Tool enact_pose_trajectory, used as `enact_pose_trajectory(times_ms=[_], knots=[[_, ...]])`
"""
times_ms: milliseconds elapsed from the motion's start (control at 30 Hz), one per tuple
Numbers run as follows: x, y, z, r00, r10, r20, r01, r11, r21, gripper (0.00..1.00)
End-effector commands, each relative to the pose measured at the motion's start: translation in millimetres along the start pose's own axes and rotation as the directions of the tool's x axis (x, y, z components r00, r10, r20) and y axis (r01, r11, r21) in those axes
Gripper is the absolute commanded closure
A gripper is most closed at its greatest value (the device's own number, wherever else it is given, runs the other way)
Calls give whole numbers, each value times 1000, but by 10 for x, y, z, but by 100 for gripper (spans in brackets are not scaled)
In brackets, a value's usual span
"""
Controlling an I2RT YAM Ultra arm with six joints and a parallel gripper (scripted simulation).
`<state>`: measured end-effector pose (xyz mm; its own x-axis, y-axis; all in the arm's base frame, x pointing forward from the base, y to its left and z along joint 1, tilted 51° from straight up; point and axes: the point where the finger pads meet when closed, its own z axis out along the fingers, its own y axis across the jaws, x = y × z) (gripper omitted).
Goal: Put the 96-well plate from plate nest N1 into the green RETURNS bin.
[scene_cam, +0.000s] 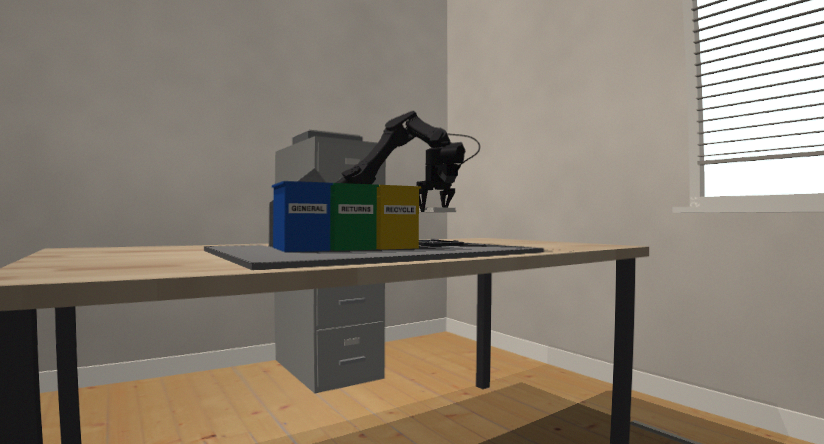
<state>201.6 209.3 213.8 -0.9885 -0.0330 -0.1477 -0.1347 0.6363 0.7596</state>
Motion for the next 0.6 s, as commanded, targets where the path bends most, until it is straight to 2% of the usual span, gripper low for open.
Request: enact_pose_trajectory(times_ms=[0,267,567], knots=[[-29,99,-210,999,-32,35,33,999,-14,100],[-23,97,-342,999,-32,35,33,999,-12,100],[-39,60,-420,1000,-17,21,17,1000,-8,100]])
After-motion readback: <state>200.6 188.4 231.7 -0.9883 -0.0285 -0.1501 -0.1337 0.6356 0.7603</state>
